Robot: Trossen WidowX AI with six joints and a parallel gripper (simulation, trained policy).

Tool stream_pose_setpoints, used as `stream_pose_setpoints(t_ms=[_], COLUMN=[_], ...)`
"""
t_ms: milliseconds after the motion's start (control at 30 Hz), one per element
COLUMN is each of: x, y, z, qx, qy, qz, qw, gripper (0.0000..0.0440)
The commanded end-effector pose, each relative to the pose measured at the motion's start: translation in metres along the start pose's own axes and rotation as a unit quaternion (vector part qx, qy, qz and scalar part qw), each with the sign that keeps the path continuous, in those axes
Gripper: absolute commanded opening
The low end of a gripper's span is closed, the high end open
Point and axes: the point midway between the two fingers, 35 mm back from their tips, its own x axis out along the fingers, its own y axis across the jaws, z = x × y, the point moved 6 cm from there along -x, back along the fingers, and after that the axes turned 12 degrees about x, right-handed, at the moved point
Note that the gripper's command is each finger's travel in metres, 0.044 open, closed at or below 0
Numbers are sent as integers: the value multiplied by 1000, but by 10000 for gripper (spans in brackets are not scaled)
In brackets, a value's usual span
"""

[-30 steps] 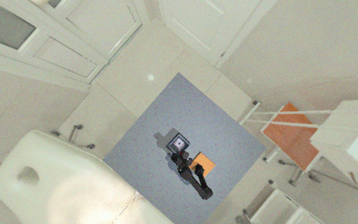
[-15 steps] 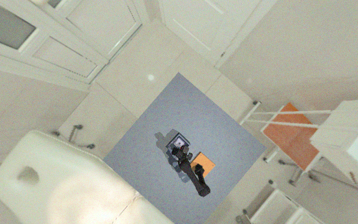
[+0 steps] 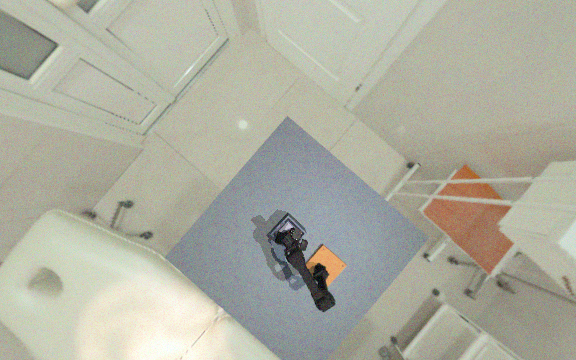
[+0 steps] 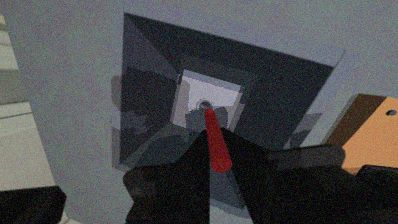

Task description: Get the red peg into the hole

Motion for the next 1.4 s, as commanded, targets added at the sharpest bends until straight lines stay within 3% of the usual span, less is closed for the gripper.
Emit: stream_pose_setpoints(t_ms=[0, 400, 533, 600, 1100, 1367], x=[10, 42, 46, 46, 21, 8], y=[1, 6, 7, 8, 18, 25], z=[1, 3, 3, 3, 19, 25], qx=[-7, -38, -46, -48, -41, -39], qy=[8, 15, 15, 19, 47, 73], qz=[-5, -16, -25, -28, 9, 41], qw=[1000, 999, 999, 998, 998, 996], gripper=[0, 4, 97, 117, 129, 184])
